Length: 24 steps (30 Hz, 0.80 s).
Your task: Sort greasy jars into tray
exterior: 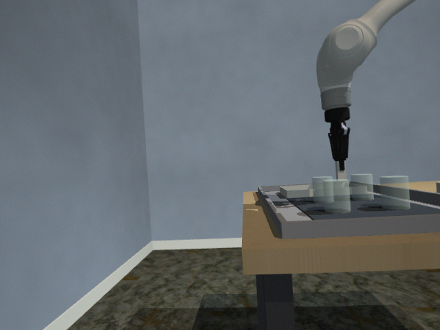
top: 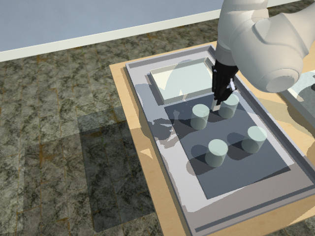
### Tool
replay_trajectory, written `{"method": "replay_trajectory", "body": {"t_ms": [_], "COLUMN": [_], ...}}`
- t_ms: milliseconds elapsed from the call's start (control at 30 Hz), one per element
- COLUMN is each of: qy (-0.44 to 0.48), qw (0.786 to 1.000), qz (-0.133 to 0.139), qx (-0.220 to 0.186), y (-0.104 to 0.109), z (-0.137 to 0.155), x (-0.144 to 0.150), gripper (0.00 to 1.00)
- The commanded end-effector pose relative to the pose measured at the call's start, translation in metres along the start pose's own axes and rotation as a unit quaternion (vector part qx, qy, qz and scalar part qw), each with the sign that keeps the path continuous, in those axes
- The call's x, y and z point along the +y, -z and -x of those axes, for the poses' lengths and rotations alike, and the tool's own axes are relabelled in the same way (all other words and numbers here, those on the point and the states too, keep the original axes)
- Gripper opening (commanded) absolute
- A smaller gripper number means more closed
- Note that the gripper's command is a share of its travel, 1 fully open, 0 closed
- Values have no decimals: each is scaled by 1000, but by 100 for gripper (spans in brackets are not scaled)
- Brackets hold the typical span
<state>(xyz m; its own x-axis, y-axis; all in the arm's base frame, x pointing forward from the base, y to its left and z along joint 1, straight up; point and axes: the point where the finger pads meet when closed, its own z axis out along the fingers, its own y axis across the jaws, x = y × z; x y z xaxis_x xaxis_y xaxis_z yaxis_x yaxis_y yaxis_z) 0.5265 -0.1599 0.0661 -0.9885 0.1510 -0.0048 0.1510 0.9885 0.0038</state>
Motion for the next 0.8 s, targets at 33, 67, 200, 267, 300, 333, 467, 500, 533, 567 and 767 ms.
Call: {"method": "replay_trajectory", "body": {"t_ms": [33, 67, 200, 267, 300, 333, 467, 500, 533, 567, 767], "qy": [0, 0, 0, 0, 0, 0, 0, 0, 0, 0, 0], "qw": [1000, 1000, 1000, 1000, 1000, 1000, 1000, 1000, 1000, 1000, 1000], "qz": [0, 0, 0, 0, 0, 0, 0, 0, 0, 0, 0], "qx": [0, 0, 0, 0, 0, 0, 0, 0, 0, 0, 0], "y": [0, 0, 0, 0, 0, 0, 8, 15, 23, 31, 76], "z": [0, 0, 0, 0, 0, 0, 0, 0, 0, 0, 0], "x": [0, 0, 0, 0, 0, 0, 0, 0, 0, 0, 0], "gripper": [0, 0, 0, 0, 0, 0, 0, 0, 0, 0, 0]}}
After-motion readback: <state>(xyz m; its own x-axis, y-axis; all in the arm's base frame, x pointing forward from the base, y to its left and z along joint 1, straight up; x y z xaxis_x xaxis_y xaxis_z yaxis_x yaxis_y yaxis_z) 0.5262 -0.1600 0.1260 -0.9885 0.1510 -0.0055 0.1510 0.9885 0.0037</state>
